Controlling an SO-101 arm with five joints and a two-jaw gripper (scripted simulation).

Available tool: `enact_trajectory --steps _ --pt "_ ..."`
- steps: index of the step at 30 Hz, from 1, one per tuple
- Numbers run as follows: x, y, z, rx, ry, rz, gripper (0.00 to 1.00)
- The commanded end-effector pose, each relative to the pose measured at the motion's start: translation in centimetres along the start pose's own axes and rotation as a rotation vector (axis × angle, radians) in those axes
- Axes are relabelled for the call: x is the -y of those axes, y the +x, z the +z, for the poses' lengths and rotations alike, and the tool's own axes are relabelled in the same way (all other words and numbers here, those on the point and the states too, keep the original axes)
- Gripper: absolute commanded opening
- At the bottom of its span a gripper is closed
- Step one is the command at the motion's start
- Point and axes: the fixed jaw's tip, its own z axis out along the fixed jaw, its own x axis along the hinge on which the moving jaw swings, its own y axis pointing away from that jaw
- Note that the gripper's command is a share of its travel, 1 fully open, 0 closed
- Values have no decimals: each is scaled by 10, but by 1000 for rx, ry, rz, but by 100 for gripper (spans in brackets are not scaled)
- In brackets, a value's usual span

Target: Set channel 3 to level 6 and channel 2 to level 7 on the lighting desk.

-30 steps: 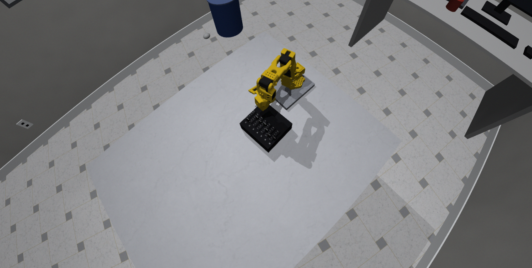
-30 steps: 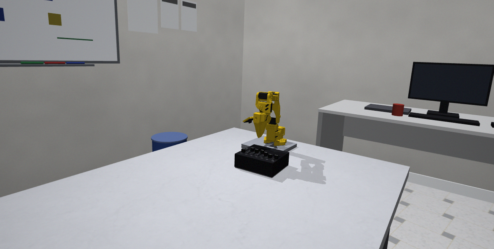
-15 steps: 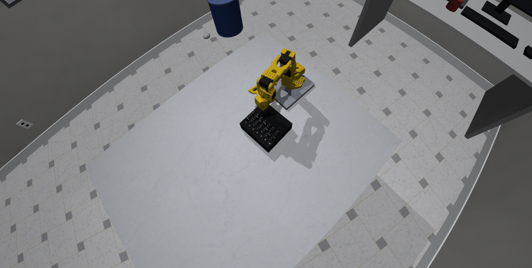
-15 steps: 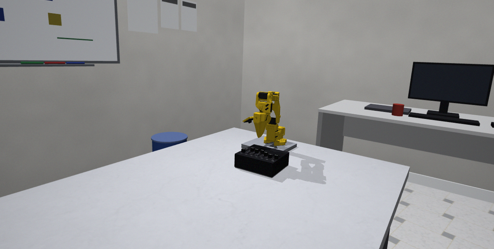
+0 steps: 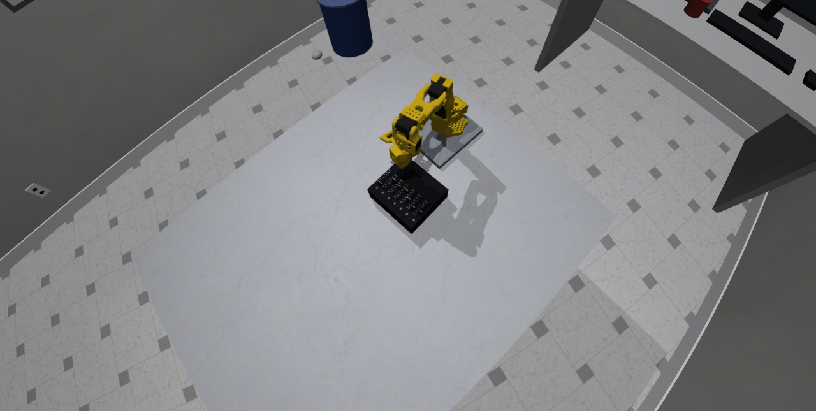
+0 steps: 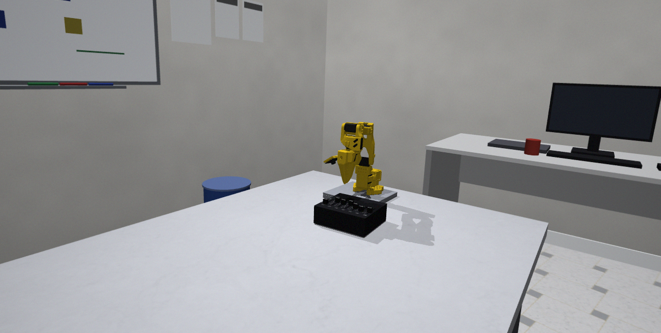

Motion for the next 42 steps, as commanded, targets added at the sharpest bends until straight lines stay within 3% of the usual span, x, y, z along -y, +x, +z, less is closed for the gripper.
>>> enact_trajectory --steps 1,8,16,22,24,34,42 --pt "-2 -10 -1 -1 -8 37 0" --pt "-5 -31 -3 3 -13 134 0" --pt "-5 -84 -7 16 -27 381 0" --pt "7 -131 -12 29 -41 612 0" --pt "7 -131 -12 29 -41 612 0" --pt "46 -194 -18 56 -63 979 0" --pt "69 -215 -21 69 -72 1135 0"
